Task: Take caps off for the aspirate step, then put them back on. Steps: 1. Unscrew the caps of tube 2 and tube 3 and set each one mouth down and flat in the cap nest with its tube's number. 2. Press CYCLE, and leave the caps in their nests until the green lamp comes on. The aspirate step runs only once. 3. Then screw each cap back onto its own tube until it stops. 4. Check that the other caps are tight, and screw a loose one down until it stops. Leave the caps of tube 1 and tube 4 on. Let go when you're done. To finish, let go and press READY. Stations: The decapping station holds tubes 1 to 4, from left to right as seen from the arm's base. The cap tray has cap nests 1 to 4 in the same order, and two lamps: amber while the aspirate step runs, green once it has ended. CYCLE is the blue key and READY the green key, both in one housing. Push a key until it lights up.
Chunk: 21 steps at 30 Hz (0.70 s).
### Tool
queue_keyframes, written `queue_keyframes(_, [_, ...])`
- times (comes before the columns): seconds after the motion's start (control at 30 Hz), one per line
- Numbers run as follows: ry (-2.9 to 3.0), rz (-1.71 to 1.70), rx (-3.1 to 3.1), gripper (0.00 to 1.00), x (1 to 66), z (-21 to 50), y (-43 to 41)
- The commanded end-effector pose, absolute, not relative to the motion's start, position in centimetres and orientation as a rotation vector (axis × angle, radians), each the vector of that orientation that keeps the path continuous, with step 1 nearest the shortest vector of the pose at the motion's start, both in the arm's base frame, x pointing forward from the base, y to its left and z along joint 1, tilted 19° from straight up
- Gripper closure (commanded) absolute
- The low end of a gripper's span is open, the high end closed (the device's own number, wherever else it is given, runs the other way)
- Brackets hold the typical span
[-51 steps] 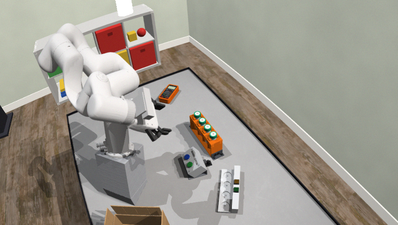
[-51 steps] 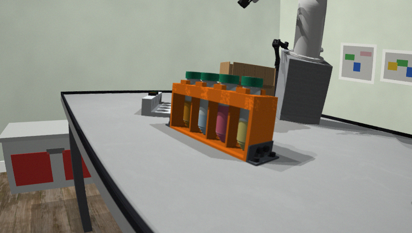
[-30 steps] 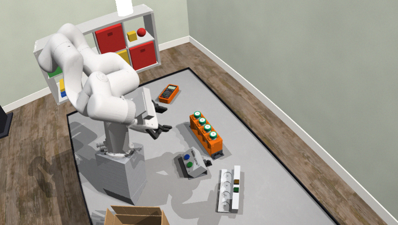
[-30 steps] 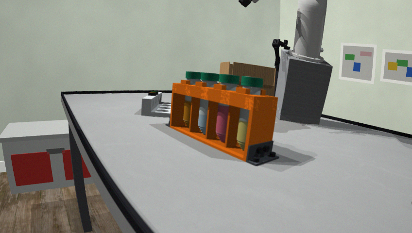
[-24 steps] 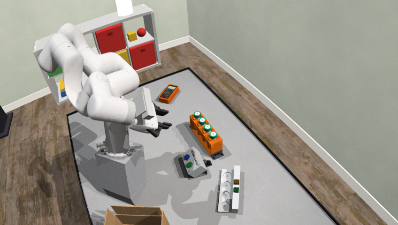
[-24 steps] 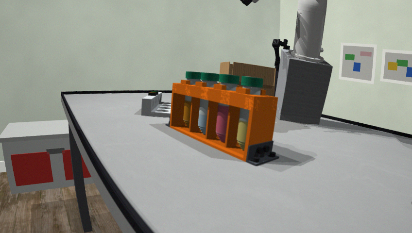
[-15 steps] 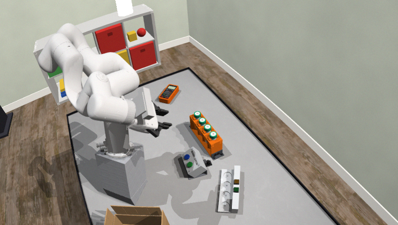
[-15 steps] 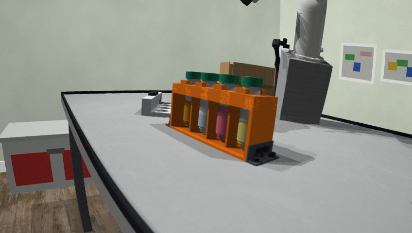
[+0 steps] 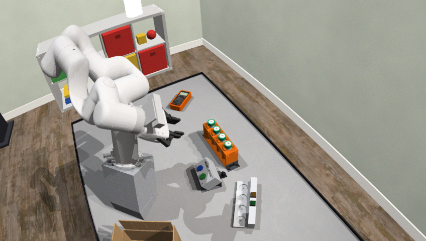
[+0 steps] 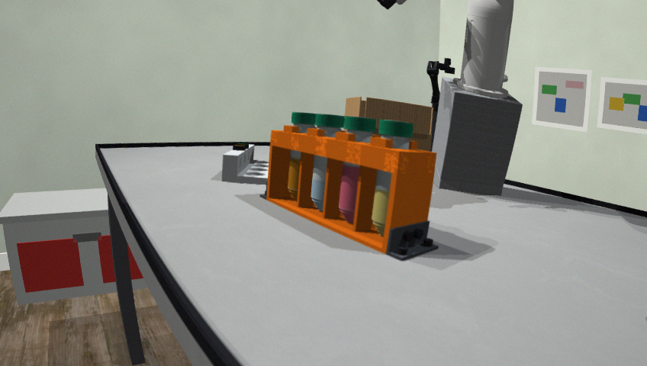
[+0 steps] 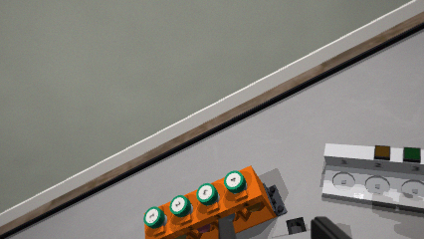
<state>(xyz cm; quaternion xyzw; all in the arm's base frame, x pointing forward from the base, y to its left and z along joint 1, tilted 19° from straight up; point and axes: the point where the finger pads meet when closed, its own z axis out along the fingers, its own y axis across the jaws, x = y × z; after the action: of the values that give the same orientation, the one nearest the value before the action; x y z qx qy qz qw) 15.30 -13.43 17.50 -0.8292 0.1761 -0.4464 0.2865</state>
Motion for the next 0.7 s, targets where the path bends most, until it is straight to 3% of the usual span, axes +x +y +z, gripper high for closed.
queue_keyframes(0.0, [0.491, -1.183, -2.222, 0.54, 15.9, 17.1, -13.4])
queue_keyframes(0.67, [1.005, -0.723, -2.199, 0.54, 16.7, 14.9, -18.9])
